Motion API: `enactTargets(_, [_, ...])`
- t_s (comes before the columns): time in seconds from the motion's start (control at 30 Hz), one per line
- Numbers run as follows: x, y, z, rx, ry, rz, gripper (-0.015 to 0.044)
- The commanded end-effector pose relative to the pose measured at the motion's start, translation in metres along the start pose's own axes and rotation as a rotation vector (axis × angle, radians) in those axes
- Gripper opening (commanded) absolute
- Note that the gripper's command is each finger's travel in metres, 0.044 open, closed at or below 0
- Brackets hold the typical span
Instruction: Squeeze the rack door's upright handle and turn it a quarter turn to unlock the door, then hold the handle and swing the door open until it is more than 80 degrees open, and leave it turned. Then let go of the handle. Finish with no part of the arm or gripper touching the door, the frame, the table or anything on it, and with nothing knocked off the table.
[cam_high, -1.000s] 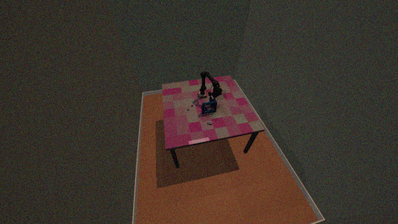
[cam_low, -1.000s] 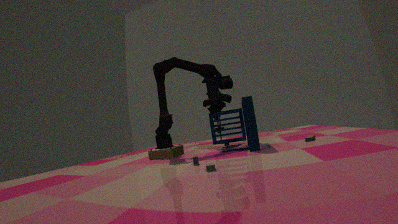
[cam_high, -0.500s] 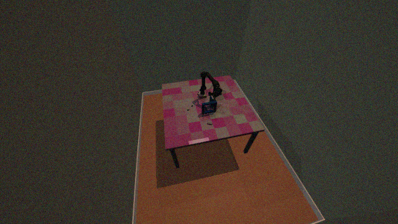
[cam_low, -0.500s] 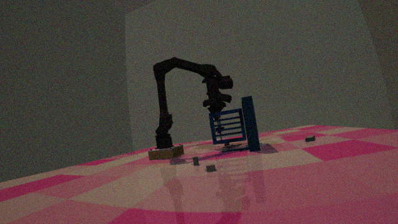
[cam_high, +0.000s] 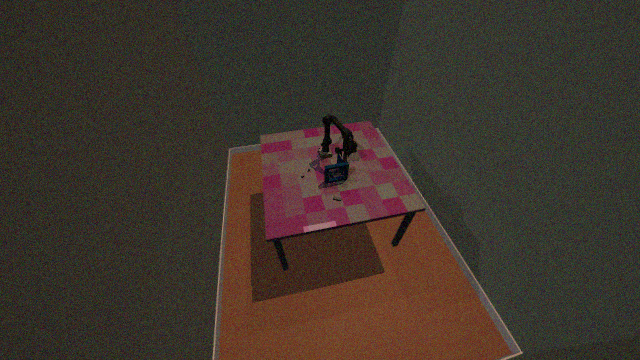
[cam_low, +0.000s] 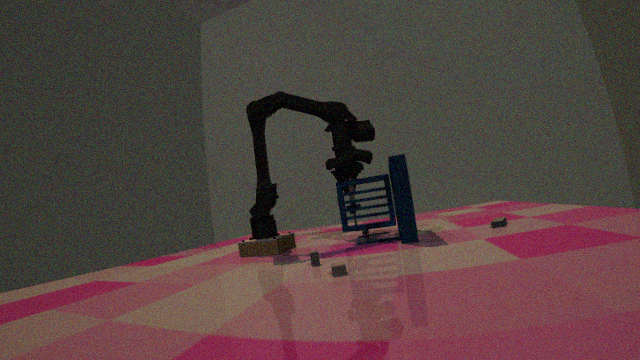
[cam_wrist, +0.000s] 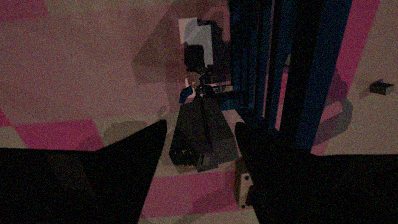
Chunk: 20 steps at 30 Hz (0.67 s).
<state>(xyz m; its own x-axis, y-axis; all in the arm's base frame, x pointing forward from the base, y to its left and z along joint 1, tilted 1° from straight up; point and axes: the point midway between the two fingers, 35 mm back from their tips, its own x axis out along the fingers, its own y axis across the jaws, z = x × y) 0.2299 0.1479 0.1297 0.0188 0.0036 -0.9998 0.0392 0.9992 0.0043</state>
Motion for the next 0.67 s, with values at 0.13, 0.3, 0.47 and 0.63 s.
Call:
enactTargets(0.13, [-0.011, 0.001, 0.001, 0.001, -0.001, 0.001, 0.0286])
enactTargets(0.3, [-0.017, 0.001, 0.001, 0.001, -0.001, 0.001, 0.0286])
enactTargets(0.47, [-0.023, 0.001, 0.002, 0.002, -0.001, 0.001, 0.0286])
enactTargets(0.63, [-0.029, 0.001, 0.002, 0.002, -0.001, 0.001, 0.0286])
